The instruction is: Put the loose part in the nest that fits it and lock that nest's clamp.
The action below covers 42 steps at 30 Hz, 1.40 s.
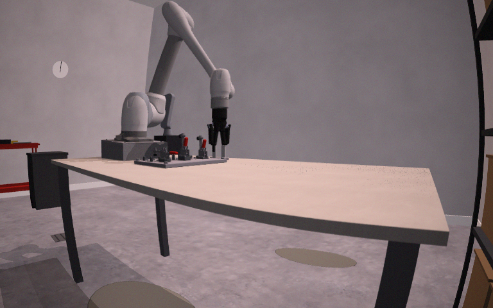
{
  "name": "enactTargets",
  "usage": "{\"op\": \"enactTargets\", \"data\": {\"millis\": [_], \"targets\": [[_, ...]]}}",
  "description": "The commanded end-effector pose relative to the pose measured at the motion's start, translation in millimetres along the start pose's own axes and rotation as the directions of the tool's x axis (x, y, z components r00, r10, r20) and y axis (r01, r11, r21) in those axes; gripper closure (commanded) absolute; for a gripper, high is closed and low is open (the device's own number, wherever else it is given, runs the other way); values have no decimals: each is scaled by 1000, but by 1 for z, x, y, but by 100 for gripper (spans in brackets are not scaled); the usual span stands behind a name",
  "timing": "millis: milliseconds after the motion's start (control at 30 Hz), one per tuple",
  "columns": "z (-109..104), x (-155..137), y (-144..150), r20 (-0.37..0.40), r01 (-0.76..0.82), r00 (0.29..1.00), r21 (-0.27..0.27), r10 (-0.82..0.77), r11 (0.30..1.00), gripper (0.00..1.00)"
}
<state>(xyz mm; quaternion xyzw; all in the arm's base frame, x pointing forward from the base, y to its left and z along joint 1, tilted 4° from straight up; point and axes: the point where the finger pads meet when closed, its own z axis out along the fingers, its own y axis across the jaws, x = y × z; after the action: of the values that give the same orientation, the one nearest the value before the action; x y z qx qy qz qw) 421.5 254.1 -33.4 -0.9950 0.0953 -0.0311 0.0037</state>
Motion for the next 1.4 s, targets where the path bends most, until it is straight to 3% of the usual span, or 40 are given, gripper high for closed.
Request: {"op": "enactTargets", "data": {"millis": [0,833,1367], "targets": [[0,0,0,0,0,1000,0,0,1000,90],[-3,0,0,0,0,1000,0,0,1000,90],[-36,0,0,0,0,1000,0,0,1000,90]]}}
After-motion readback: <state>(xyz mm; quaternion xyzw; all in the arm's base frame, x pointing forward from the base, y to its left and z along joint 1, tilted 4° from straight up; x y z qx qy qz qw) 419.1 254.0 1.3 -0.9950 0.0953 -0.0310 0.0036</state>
